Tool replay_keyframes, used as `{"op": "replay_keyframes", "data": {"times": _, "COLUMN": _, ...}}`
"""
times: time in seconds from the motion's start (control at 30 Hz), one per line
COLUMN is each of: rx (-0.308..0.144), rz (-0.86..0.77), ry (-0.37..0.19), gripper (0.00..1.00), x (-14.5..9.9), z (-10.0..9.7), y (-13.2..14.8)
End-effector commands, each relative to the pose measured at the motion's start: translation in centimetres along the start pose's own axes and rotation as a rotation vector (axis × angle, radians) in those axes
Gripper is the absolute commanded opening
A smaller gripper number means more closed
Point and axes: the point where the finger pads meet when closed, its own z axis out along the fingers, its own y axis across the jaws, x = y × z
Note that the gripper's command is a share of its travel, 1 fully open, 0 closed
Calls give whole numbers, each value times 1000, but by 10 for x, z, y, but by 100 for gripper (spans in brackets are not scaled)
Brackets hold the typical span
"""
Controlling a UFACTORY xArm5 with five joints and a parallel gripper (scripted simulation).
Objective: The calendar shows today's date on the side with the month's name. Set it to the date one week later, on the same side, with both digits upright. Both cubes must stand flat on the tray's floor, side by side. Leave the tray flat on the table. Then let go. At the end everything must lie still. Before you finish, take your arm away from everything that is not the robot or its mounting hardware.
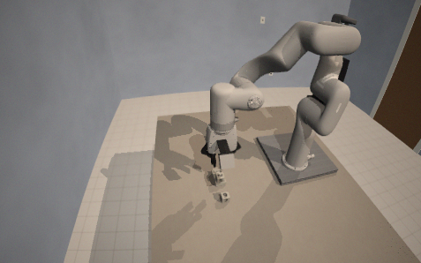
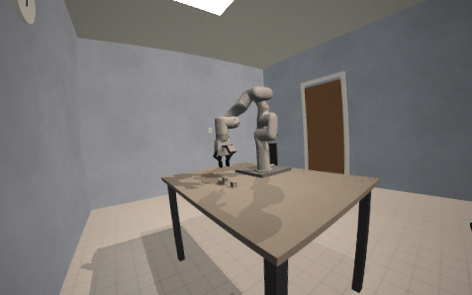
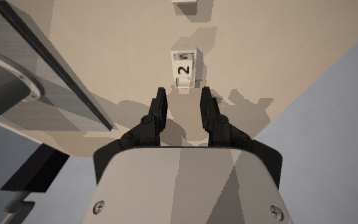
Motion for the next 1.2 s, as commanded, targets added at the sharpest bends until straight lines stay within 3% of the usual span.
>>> {"op": "replay_keyframes", "data": {"times": 0.0, "rx": -3, "rz": 0, "ry": 0, "gripper": 47, "x": 0, "z": -6, "y": 1}}
{"op": "replay_keyframes", "data": {"times": 0.03, "rx": -3, "rz": 0, "ry": 0, "gripper": 47, "x": 0, "z": -6, "y": 1}}
{"op": "replay_keyframes", "data": {"times": 0.07, "rx": -3, "rz": 0, "ry": 0, "gripper": 100, "x": 0, "z": -6, "y": 1}}
{"op": "replay_keyframes", "data": {"times": 0.93, "rx": -3, "rz": -13, "ry": 0, "gripper": 100, "x": 0, "z": -6, "y": 1}}
{"op": "replay_keyframes", "data": {"times": 1.17, "rx": -3, "rz": -153, "ry": 0, "gripper": 100, "x": 4, "z": -5, "y": 2}}
